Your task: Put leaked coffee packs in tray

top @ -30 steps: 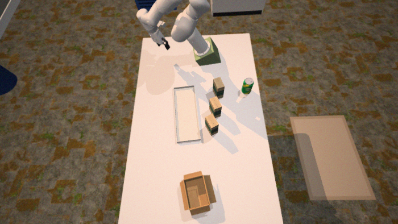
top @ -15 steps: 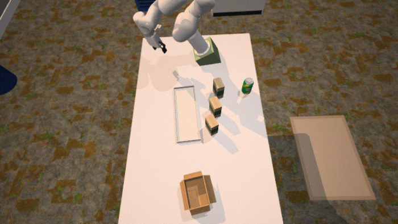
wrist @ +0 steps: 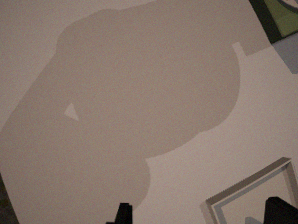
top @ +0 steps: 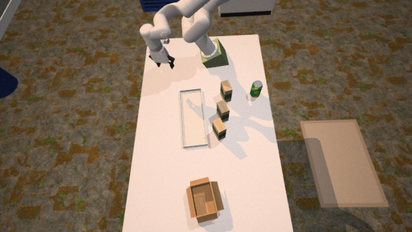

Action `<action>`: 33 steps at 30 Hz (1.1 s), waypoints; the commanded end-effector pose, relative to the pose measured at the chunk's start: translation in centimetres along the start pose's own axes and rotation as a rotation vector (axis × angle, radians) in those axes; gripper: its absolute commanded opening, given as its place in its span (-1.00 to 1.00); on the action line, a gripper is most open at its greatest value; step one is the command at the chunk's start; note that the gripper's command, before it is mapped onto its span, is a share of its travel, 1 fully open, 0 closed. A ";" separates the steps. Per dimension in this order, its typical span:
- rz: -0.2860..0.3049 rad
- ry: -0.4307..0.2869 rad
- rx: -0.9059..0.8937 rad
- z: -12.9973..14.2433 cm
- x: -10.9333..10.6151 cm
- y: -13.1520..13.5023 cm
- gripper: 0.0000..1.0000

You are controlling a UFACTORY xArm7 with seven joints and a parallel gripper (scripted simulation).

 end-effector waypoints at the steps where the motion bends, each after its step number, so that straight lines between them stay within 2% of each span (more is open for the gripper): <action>1: -0.031 -0.013 -0.079 4.4 -1.1 4.1 1.00; 2: -0.031 -0.013 -0.079 4.4 -1.1 4.1 1.00; 3: -0.045 -0.022 -0.152 6.2 -1.4 7.5 1.00; 6: -0.045 -0.022 -0.152 6.8 -1.5 8.3 1.00; 7: -0.058 -0.028 -0.224 8.1 -1.6 12.1 1.00; 10: -0.058 -0.028 -0.224 8.6 -1.7 12.8 1.00; 11: -0.069 -0.031 -0.294 9.2 -1.4 16.5 1.00; 12: -0.069 -0.031 -0.294 9.6 -1.4 17.5 1.00; 14: -0.069 -0.031 -0.294 9.6 -1.4 17.5 1.00; 15: -0.080 -0.029 -0.359 9.8 -1.0 21.4 1.00; 16: -0.080 -0.029 -0.359 9.9 -0.9 22.0 1.00; 17: -0.080 -0.029 -0.359 9.9 -0.9 22.0 1.00; 18: -0.089 -0.024 -0.417 9.6 -0.3 24.9 1.00; 19: -0.089 -0.024 -0.417 9.6 -0.2 26.1 1.00; 20: -0.089 -0.024 -0.417 9.6 -0.2 26.1 1.00; 21: -0.099 -0.016 -0.469 9.0 0.6 29.0 1.00; 23: -0.099 -0.016 -0.469 9.0 0.7 29.7 1.00; 24: -0.108 -0.007 -0.512 8.2 1.7 32.7 1.00; 26: -0.108 -0.007 -0.512 8.2 1.7 32.7 1.00; 27: -0.117 0.002 -0.547 7.3 2.6 35.1 1.00; 28: -0.117 0.002 -0.547 7.3 2.6 35.1 1.00; 29: -0.124 0.011 -0.573 6.5 3.4 36.9 1.00; 30: -0.124 0.011 -0.573 6.5 3.4 36.9 1.00; 33: -0.136 0.025 -0.612 5.1 4.8 39.4 1.00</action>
Point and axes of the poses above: the point where the finger pads meet when closed, its own x axis out along the fingers, its own y axis across the jaws, z = x × y, the point moved 7 cm from there along -x, back along the fingers, and after that the axes turned 6 degrees about -x, right-handed, at the moved point
